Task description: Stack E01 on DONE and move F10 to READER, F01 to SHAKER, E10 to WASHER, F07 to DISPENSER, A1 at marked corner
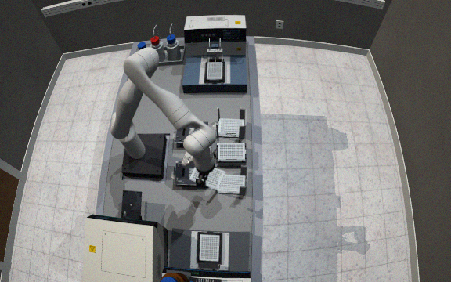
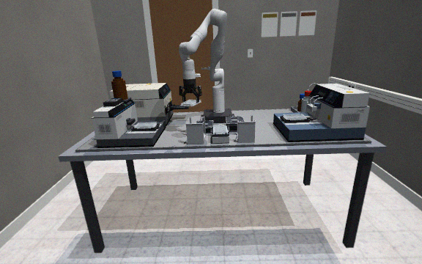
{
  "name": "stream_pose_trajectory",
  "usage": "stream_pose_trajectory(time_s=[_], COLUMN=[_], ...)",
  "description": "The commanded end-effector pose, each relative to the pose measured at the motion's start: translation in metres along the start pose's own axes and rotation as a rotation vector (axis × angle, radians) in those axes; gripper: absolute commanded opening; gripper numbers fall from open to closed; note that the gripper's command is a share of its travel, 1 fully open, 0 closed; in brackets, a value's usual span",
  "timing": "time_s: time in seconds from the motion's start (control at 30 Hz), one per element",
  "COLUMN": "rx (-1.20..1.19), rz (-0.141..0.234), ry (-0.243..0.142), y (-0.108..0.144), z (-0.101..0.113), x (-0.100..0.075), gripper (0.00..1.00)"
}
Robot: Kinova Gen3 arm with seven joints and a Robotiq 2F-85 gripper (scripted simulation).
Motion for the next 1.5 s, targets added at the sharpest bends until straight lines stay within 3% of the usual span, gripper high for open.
stream_pose_trajectory(time_s=[0.0, 1.03, 1.47], rx=[-0.025, -0.293, -0.3], rz=[-0.004, 0.002, -0.004], ry=[0.008, 0.007, 0.002], y=[0.004, 0.078, 0.076], z=[0.003, 0.066, 0.067], x=[0.001, 0.002, 0.001], gripper=[0.94, 0.94, 0.94])
Point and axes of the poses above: the point where the finger pads meet when closed, its own x axis out along the fingers, its own y axis across the jaws, z = x × y, the point moved 4 cm from there along -x, back along the fingers, and after that the axes turned 10 degrees about x, right-handed, at the moved point
